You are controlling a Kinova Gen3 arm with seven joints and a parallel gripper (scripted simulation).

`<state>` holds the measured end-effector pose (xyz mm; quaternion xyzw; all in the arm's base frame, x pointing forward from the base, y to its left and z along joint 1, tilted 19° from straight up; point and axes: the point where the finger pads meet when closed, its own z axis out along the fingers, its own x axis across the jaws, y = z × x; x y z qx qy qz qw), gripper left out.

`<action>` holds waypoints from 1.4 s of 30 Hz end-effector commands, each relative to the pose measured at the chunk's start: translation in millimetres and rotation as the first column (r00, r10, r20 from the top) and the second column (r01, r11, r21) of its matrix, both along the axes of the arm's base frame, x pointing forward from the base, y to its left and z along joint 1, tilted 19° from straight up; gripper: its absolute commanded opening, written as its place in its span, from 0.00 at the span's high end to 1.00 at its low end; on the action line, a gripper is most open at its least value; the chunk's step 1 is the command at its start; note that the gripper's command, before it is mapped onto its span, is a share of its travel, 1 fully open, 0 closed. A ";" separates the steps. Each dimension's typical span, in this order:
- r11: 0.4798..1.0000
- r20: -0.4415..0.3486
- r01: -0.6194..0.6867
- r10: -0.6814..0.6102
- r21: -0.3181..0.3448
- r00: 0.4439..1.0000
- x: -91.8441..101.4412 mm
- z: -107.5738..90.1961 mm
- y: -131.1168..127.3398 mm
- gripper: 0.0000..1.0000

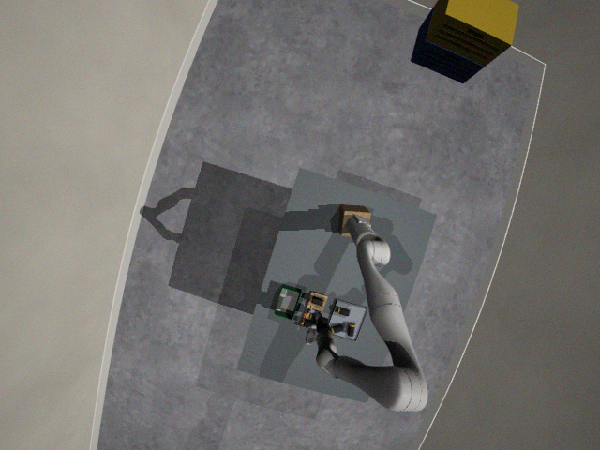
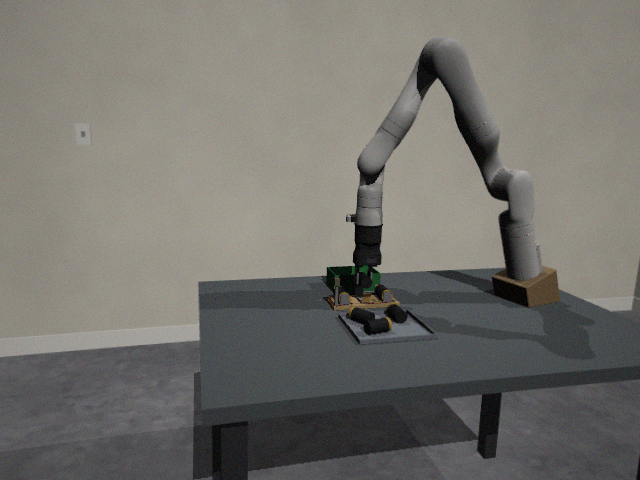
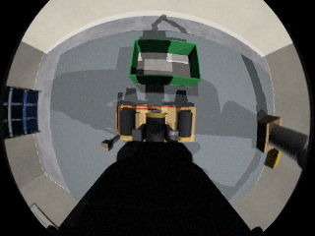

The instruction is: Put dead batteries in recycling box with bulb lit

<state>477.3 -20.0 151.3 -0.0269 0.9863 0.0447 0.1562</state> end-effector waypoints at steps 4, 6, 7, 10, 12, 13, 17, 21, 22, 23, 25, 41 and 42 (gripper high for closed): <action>1.000 0.004 0.000 0.000 0.001 1.000 -3.4 13.9 -1.1 0.43; 1.000 0.004 0.000 0.000 0.001 1.000 -6.7 23.9 -2.1 0.43; 1.000 0.004 0.000 0.000 0.001 1.000 -8.5 29.6 -2.7 0.43; 1.000 0.004 0.000 0.000 0.001 1.000 -14.3 47.3 -4.5 0.43; 1.000 0.004 0.000 0.000 0.001 1.000 -17.8 58.0 -5.6 0.43; 1.000 0.004 0.000 0.000 0.001 1.000 -19.3 62.5 -6.1 0.43; 1.000 0.004 0.000 0.000 0.001 1.000 -21.5 69.5 -6.8 0.43; 1.000 0.004 0.000 0.000 0.001 1.000 -23.2 74.5 -7.3 0.43; 1.000 0.004 0.000 0.000 0.001 1.000 -23.2 74.6 -7.3 0.43; 1.000 0.004 0.000 0.000 0.001 1.000 -23.2 74.6 -7.3 0.43; 1.000 0.004 0.000 0.000 0.001 1.000 -23.2 74.6 -7.3 0.43; 1.000 0.004 0.000 0.000 0.001 1.000 -25.3 74.6 -0.6 0.43; 1.000 0.004 0.000 0.000 0.001 1.000 -25.7 74.6 0.6 0.43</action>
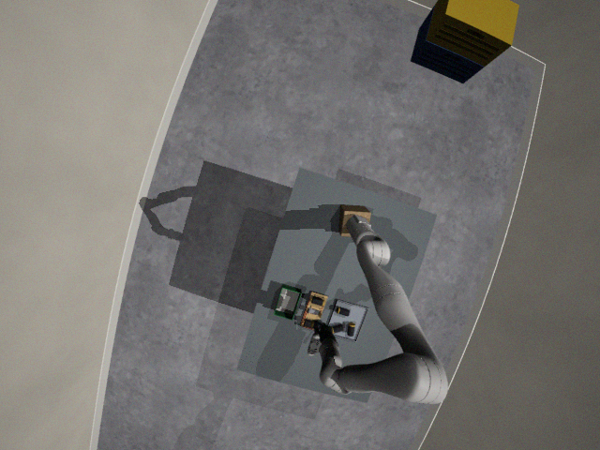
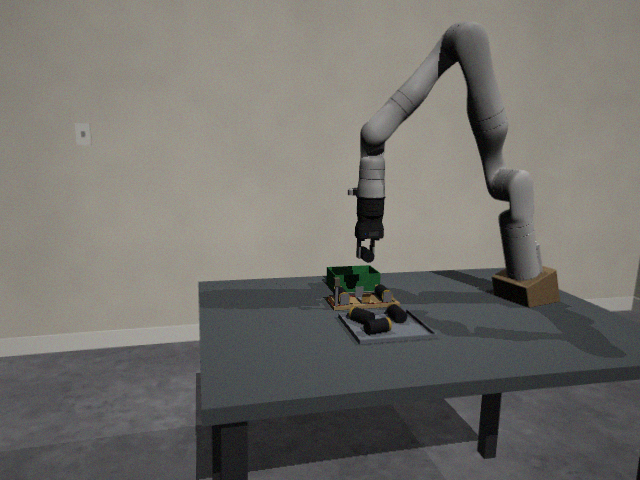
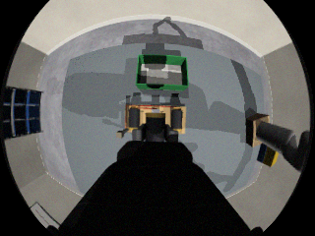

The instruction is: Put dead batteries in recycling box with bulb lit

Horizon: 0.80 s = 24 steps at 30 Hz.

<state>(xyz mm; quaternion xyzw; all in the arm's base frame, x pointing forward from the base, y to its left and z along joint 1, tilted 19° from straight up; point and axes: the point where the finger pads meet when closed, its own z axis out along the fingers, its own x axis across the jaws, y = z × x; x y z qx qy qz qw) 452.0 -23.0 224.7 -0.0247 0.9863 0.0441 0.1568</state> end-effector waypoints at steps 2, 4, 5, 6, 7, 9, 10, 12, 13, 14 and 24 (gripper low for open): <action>1.000 0.003 -0.005 0.005 0.001 1.000 -1.3 1.2 6.6 0.43; 1.000 0.003 -0.005 0.005 0.001 1.000 -2.4 1.2 10.1 0.43; 1.000 0.003 -0.005 0.005 0.001 1.000 -3.0 1.2 12.0 0.43; 1.000 0.003 -0.005 0.005 0.001 1.000 -3.7 1.2 14.1 0.43; 1.000 0.003 -0.005 0.005 0.001 1.000 -3.7 1.2 14.1 0.43; 1.000 0.003 -0.005 0.005 0.001 1.000 -4.4 1.2 16.3 0.43; 1.000 0.003 -0.005 0.005 0.001 1.000 -5.1 1.2 18.6 0.43; 1.000 0.003 -0.005 0.005 0.001 1.000 -6.7 1.2 23.6 0.43; 1.000 0.003 -0.005 0.005 0.001 1.000 -7.5 1.2 26.3 0.43; 1.000 0.003 -0.005 0.005 0.001 1.000 -8.4 1.2 29.0 0.43; 1.000 0.003 -0.005 0.005 0.001 1.000 -17.7 1.2 58.4 0.43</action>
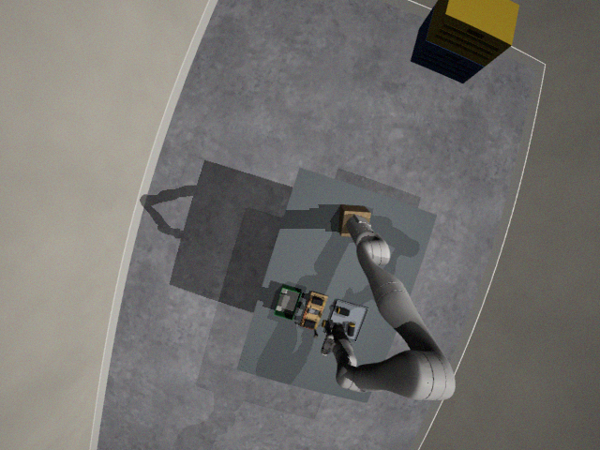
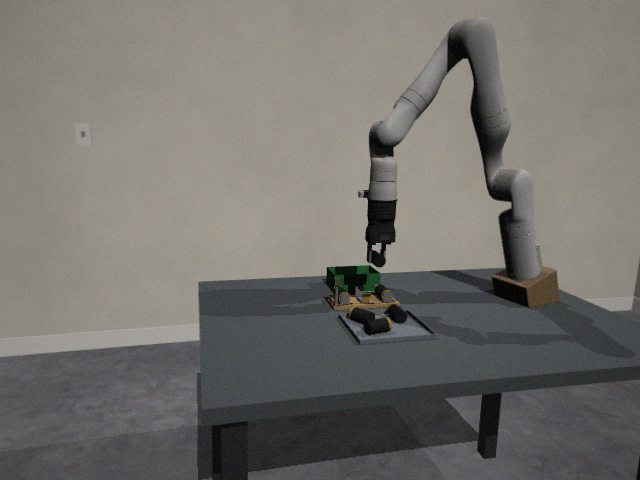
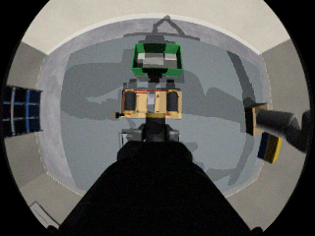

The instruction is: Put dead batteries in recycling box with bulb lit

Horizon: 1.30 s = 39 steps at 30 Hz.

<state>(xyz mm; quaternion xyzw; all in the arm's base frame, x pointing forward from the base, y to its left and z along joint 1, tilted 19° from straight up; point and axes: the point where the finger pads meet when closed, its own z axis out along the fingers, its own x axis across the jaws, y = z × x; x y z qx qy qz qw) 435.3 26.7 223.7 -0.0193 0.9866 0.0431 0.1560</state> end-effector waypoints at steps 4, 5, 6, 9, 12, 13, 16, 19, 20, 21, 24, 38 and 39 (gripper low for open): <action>1.000 0.005 -0.016 0.016 0.001 1.000 -4.6 2.1 19.8 0.43; 1.000 0.005 -0.016 0.016 0.001 1.000 -5.8 2.1 23.6 0.43; 1.000 0.005 -0.016 0.016 0.001 1.000 -7.0 2.1 27.4 0.43; 1.000 0.005 -0.016 0.016 0.001 1.000 -10.8 2.1 39.2 0.43; 1.000 0.005 -0.016 0.016 0.001 1.000 -14.6 2.1 51.2 0.43; 1.000 0.005 -0.016 0.016 0.001 1.000 -15.9 2.1 55.3 0.43; 1.000 0.005 -0.016 0.016 0.001 1.000 -19.7 2.1 67.4 0.43; 1.000 0.005 -0.016 0.016 0.001 1.000 -21.0 2.1 71.5 0.43; 1.000 0.005 -0.016 0.016 0.001 1.000 -22.3 2.1 75.5 0.43; 1.000 0.005 -0.016 0.016 0.001 1.000 -23.5 2.1 79.5 0.43; 1.000 0.005 -0.016 0.016 0.001 1.000 -27.3 2.1 91.5 0.43; 1.000 0.005 -0.016 0.016 0.001 1.000 -41.1 2.0 134.8 0.43; 1.000 0.005 -0.016 0.016 0.001 1.000 -42.1 2.0 138.0 0.43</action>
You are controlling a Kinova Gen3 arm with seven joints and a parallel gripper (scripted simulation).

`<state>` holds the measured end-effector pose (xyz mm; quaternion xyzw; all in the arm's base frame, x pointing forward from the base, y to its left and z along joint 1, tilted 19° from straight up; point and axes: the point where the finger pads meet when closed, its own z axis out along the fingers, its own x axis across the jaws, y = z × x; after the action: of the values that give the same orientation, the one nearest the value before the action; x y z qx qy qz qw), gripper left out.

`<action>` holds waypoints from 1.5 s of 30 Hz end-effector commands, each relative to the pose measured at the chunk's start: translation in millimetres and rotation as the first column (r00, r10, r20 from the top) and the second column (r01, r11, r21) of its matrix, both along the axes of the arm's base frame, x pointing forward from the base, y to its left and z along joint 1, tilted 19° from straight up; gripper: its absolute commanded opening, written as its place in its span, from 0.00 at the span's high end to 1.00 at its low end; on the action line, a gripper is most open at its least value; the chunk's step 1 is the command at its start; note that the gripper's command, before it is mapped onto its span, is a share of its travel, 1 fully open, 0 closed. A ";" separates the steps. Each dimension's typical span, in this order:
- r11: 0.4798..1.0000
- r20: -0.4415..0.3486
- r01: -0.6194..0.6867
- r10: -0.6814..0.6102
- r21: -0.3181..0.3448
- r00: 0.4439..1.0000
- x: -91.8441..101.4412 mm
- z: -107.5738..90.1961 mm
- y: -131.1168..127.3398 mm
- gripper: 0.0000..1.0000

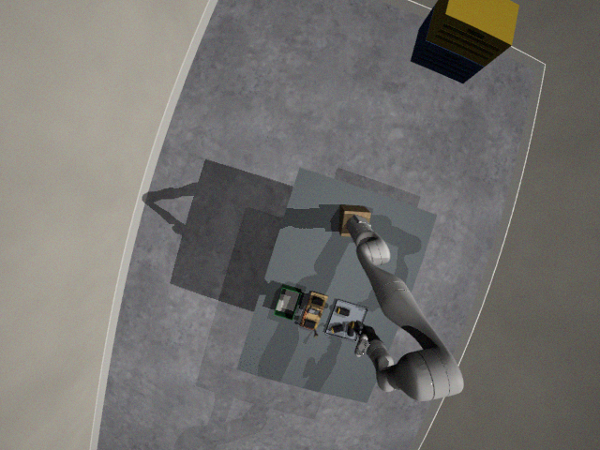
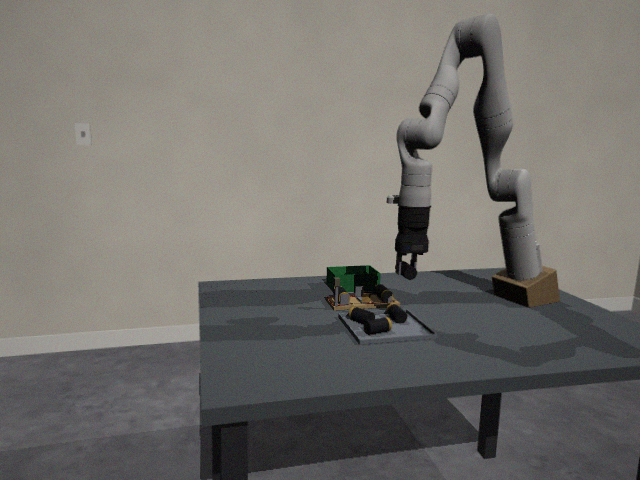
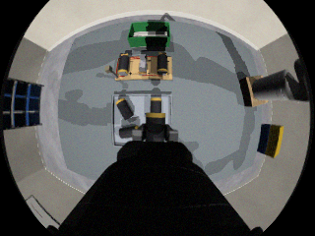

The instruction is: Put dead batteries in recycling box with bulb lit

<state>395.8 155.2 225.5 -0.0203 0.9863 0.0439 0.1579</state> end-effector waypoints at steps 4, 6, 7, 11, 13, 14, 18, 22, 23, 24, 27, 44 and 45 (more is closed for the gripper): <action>1.000 0.001 -0.014 0.014 0.000 1.000 -6.1 0.2 20.9 0.43; 1.000 0.001 -0.014 0.014 0.000 1.000 -7.7 0.2 26.0 0.43; 1.000 0.001 -0.014 0.014 0.000 1.000 -8.5 0.2 28.4 0.43; 1.000 0.001 -0.014 0.014 0.000 1.000 -11.1 0.2 36.4 0.43; 1.000 0.001 -0.014 0.014 0.000 1.000 -11.1 0.2 36.4 0.43; 1.000 0.001 -0.014 0.014 0.000 1.000 -11.6 0.2 38.1 0.43; 1.000 0.001 -0.014 0.014 0.000 1.000 -13.3 0.2 43.6 0.43; 1.000 0.001 -0.014 0.014 0.000 1.000 -14.4 0.2 47.0 0.43; 1.000 0.001 -0.014 0.014 0.000 1.000 -14.6 0.2 47.6 0.43; 1.000 0.001 -0.014 0.014 0.000 1.000 -14.7 0.2 48.0 0.43; 1.000 0.001 -0.014 0.014 0.000 1.000 -15.0 0.2 48.9 0.43; 1.000 0.001 -0.014 0.014 0.000 1.000 -15.1 0.2 49.2 0.43; 1.000 0.001 -0.014 0.014 0.000 1.000 -15.1 0.2 49.2 0.43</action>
<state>380.5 204.1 224.9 -0.0271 0.9862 0.0444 0.1573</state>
